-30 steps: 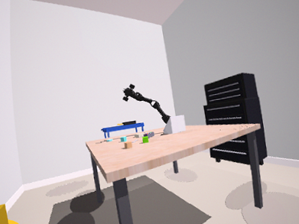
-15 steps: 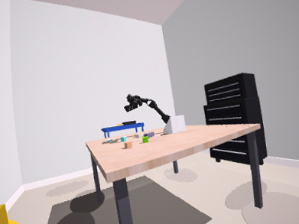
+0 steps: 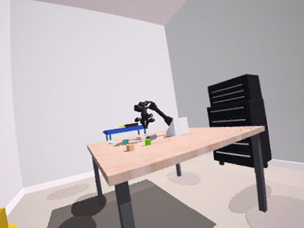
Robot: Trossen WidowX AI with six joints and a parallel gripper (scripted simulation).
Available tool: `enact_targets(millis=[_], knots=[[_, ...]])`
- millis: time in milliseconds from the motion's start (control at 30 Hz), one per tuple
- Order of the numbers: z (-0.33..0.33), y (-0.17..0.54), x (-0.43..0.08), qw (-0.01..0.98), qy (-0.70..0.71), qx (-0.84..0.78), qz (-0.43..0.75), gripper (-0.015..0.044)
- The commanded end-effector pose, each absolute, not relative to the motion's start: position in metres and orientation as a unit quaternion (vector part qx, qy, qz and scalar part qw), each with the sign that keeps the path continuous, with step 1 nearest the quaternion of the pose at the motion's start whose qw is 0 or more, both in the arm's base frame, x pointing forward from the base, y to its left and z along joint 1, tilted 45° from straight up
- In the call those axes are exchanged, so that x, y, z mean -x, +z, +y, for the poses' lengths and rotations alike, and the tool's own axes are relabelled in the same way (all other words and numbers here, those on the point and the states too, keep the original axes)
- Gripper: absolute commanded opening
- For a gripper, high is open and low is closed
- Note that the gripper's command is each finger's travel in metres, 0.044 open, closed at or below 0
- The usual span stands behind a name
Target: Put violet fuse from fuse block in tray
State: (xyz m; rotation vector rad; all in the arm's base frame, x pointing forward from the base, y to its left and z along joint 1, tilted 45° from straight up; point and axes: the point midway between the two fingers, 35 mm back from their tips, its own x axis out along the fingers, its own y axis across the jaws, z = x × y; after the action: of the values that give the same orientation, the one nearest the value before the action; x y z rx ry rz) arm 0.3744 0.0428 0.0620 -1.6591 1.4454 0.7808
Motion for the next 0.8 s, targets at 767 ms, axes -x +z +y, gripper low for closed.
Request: enact_targets(millis=[767], knots=[[0.0053,0.0380,-0.3365,0.129,0.411,0.692,0.579,0.0074]])
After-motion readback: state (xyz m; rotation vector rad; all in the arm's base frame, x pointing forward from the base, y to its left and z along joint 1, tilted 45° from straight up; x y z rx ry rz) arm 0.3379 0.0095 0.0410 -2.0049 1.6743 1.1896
